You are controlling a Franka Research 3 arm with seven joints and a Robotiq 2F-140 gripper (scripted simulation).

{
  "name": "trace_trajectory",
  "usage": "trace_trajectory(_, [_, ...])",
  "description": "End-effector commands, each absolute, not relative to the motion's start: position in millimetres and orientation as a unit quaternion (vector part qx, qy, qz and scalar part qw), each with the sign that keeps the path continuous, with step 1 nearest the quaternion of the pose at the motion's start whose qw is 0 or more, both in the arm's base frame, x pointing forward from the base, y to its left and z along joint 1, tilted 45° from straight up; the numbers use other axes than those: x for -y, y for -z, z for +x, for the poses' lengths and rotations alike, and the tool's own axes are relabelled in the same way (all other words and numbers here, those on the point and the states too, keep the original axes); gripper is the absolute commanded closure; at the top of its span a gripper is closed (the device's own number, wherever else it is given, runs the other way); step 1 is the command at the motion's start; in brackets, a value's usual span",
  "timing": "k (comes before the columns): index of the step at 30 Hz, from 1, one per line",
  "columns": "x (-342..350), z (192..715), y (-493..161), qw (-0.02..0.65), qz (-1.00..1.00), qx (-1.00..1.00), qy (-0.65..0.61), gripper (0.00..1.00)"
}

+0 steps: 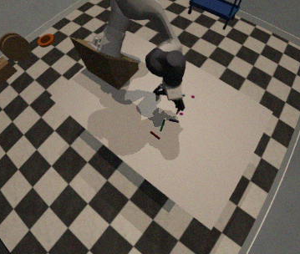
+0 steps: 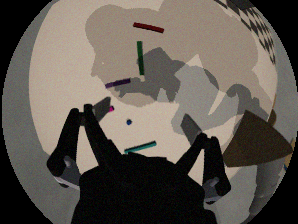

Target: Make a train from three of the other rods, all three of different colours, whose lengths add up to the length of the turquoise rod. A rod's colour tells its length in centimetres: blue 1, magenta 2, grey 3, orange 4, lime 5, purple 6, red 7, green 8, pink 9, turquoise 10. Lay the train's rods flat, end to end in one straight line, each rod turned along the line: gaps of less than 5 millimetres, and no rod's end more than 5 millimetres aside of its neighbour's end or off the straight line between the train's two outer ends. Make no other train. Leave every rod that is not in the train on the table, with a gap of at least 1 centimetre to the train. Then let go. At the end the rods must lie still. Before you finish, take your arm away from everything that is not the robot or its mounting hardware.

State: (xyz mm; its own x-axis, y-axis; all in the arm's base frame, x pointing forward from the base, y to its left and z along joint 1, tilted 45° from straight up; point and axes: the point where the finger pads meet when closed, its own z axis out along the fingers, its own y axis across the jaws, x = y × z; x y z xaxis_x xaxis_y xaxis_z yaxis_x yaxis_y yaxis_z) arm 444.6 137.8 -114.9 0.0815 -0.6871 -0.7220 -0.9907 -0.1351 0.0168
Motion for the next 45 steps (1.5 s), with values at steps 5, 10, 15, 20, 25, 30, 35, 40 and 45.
trace_trajectory(5, [-142.0, 446.7, 111.2, 0.217, -0.611, -0.689, -0.324, 0.0])
trace_trajectory(10, [-143.9, 446.5, 109.5, 0.201, -0.577, -0.718, -0.335, 0.0])
trace_trajectory(15, [-145.6, 446.4, 107.9, 0.186, -0.543, -0.743, -0.344, 0.0])
trace_trajectory(20, [-147.4, 446.2, 106.1, 0.168, -0.506, -0.769, -0.353, 0.0])
trace_trajectory(25, [-149.3, 446.0, 104.2, 0.15, -0.467, -0.793, -0.361, 0.0])
trace_trajectory(30, [-151.0, 445.9, 102.5, 0.134, -0.43, -0.814, -0.367, 0.0])
trace_trajectory(35, [-152.8, 445.7, 100.6, 0.115, -0.387, -0.835, -0.374, 0.0])
trace_trajectory(40, [-154.6, 445.6, 98.8, 0.096, -0.345, -0.854, -0.379, 0.0])
trace_trajectory(45, [-156.1, 445.5, 97.2, 0.08, -0.309, -0.867, -0.382, 0.0])
